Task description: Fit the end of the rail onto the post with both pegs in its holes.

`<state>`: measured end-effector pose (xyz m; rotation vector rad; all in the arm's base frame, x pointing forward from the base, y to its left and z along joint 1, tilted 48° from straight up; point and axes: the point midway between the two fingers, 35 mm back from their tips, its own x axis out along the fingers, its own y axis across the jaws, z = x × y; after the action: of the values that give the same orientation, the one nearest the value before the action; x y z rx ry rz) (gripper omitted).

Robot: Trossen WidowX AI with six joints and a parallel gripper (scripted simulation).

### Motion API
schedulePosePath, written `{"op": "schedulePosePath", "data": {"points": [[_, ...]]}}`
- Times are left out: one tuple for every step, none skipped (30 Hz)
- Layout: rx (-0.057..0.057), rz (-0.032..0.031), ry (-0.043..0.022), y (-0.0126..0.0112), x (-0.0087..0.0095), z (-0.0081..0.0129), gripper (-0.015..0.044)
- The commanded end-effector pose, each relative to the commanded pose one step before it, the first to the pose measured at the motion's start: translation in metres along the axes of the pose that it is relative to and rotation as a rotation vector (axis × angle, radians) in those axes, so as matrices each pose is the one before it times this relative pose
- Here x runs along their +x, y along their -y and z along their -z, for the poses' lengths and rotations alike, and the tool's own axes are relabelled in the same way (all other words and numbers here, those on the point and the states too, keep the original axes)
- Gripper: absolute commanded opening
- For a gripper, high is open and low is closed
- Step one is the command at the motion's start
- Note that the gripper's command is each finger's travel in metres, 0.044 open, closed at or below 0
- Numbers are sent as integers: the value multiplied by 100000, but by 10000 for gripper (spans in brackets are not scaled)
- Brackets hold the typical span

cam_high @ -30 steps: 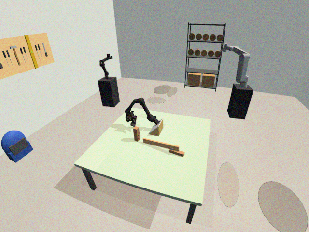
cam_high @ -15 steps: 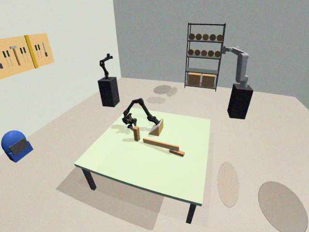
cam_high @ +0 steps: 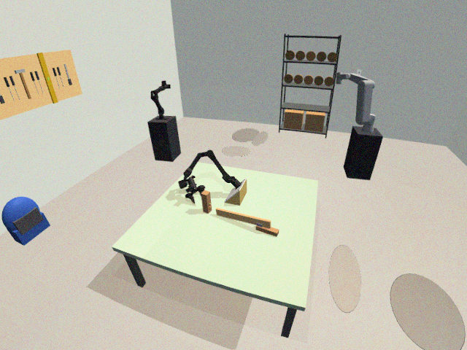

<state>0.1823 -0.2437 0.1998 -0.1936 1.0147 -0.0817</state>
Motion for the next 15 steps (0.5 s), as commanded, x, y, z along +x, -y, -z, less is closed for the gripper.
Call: {"op": "schedulePosePath", "data": {"points": [[-12047, 4927, -1564, 1048, 1401, -2107, 440], [-2528, 1198, -147, 212, 268, -498, 440], [-2496, 1221, -106, 212, 265, -511, 440], [-2462, 1245, -67, 211, 263, -523, 440], [-2365, 1234, -27, 205, 253, -522, 440], [-2286, 1231, 8, 201, 245, -523, 440], [-2252, 1252, 43, 200, 242, -534, 440], [-2218, 1272, 77, 199, 239, -545, 440], [-2182, 1292, 110, 199, 235, -556, 440], [-2145, 1312, 142, 198, 231, -567, 440], [-2108, 1331, 174, 197, 227, -577, 440], [-2069, 1350, 205, 196, 223, -588, 440], [-2030, 1369, 235, 195, 218, -599, 440], [-1989, 1387, 264, 194, 213, -609, 440], [-1980, 1427, 298, 196, 211, -629, 440]]}}
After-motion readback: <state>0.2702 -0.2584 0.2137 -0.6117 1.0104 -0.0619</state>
